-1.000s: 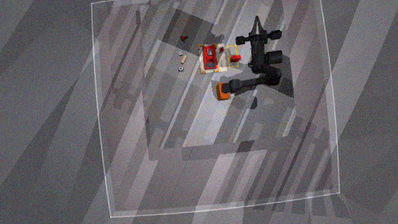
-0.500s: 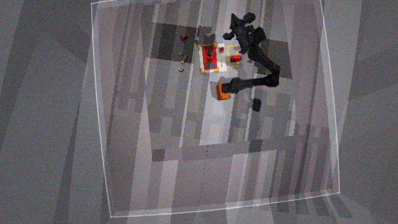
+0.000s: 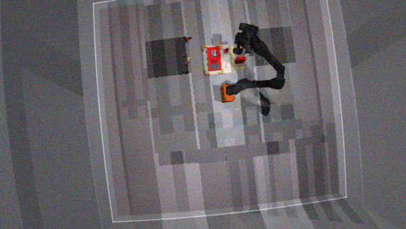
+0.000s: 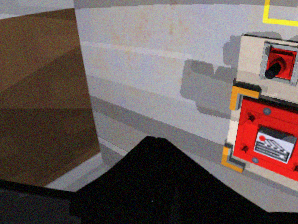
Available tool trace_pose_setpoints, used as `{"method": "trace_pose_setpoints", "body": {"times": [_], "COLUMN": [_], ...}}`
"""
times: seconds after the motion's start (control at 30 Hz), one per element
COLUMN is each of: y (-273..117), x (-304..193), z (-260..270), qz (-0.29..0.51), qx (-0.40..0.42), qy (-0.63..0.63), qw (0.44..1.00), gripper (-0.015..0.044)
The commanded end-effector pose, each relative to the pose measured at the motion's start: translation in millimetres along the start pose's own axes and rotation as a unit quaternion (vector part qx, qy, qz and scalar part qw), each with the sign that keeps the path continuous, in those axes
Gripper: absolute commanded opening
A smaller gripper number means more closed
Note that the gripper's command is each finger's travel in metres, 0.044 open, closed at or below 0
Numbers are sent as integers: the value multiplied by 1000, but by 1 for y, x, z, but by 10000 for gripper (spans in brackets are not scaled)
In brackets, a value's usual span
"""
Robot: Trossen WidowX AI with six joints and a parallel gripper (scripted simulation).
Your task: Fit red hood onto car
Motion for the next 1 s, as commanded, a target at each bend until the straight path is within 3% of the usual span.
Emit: {"method": "trace_pose_setpoints", "body": {"times": [0.0, 0.37, 0.97], "y": [20, 37, 65], "x": [17, 63, 67], "z": [-32, -119, -146], "qz": [-19, -29, -29], "qx": [-104, -368, -372], "qy": [-26, -63, -63], "qw": [994, 927, 926], "gripper": [0, 0, 0]}}
Point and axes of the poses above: the point midway between the two fingers, 35 mm back from their tips, its own y axis out along the fingers, its own z axis across the jaws, x = y × z, the point moved 9 cm from there along -y, back along the fingers, and after that the axes turned 14 degrees about -y, right-handed, at the moved point
